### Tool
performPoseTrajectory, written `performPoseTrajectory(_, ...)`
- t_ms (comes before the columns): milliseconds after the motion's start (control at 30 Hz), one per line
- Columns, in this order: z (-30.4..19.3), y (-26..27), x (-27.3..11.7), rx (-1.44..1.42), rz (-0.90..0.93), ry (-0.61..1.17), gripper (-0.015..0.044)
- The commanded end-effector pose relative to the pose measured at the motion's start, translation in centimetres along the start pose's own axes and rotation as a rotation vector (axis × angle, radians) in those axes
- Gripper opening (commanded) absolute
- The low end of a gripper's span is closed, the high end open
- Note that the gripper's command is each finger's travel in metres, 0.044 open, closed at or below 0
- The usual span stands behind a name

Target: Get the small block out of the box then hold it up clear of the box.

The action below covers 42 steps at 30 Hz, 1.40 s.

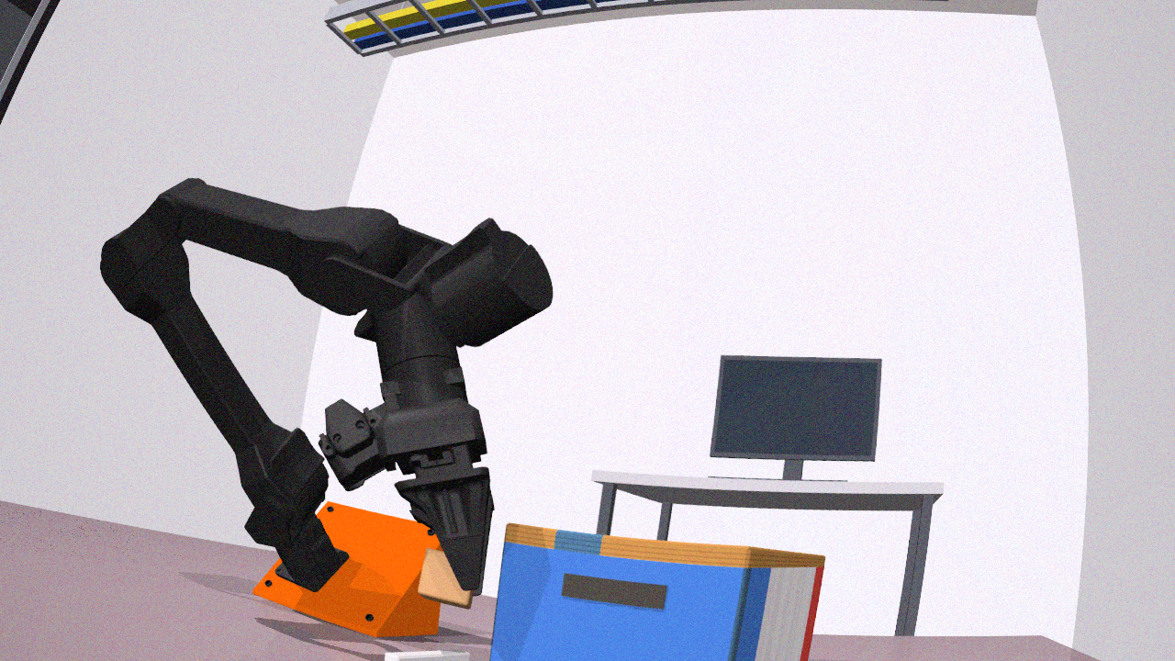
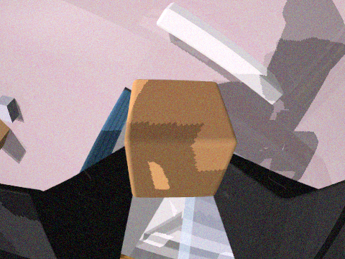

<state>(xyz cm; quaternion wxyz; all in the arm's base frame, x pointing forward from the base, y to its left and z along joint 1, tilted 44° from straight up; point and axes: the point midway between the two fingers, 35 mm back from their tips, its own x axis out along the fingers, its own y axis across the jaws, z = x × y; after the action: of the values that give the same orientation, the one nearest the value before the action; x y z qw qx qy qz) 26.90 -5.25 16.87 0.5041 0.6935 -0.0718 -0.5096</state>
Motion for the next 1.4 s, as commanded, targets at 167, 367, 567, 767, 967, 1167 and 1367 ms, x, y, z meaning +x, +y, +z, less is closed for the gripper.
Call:
performPoseTrajectory(167, -0.4, -0.1, -0.8, -0.351, 0.001, 0.002, 0.0000)
performPoseTrajectory(367, -0.5, -0.4, -1.2, -0.594, -0.001, 0.001, 0.0000)
performPoseTrajectory(567, -0.6, -0.7, -1.6, -0.837, -0.003, 0.001, 0.0000)
performPoseTrajectory(767, -0.7, -0.9, -2.0, -1.079, -0.005, 0.001, 0.0000)
performPoseTrajectory(967, -0.8, -1.2, -2.4, -1.322, -0.006, 0.000, 0.0000)
performPoseTrajectory(1167, -1.0, -1.6, -3.5, -1.570, 0.000, -0.005, 0.0000)
performPoseTrajectory(1367, -1.2, -2.1, -5.4, -1.833, 0.021, -0.022, 0.0000)
